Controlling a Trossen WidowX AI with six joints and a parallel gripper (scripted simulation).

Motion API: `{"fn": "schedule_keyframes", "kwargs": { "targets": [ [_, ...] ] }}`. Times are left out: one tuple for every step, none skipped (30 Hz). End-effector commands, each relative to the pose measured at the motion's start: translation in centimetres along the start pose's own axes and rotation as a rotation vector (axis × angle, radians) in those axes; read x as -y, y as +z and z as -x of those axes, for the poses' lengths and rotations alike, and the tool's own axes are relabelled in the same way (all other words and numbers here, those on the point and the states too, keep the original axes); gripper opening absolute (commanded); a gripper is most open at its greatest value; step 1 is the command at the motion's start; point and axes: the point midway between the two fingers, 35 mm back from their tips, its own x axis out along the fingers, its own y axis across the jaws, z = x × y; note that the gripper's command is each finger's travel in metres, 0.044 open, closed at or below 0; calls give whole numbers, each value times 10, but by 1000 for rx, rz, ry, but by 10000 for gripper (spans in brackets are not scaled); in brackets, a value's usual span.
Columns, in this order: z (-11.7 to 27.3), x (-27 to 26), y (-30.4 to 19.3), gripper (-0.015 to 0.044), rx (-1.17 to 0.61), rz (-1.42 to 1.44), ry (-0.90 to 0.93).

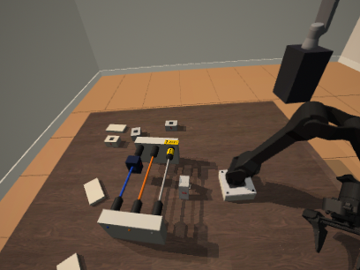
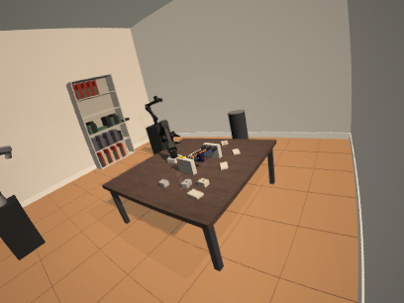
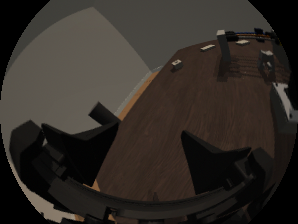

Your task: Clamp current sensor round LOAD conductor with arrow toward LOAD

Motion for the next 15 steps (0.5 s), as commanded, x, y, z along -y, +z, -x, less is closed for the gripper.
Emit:
{"fn": "schedule_keyframes", "kwargs": {
  "targets": [
    [-1, 0, 1, 426, 1, -1, -4],
    [-4, 0, 3, 440, 4, -6, -15],
    [-10, 0, 6, 440, 8, -13, -34],
    [-17, 0, 11, 440, 14, -23, -60],
    [-26, 0, 17, 440, 21, -37, -93],
    [-36, 0, 24, 440, 27, -52, -128],
    [-45, 1, 30, 440, 32, -66, -157],
    [-53, 2, 35, 440, 36, -66, -186],
    [-62, 4, 42, 440, 38, -67, -221],
    [-73, 7, 49, 440, 40, -69, -260],
    [-83, 9, 57, 440, 40, -72, -300],
    [-94, 12, 66, 440, 38, -75, -338],
    [-104, 16, 75, 440, 35, -80, -373],
    [-114, 19, 83, 440, 31, -86, -406],
    [-124, 23, 93, 440, 25, -92, -436]
  ]
}}
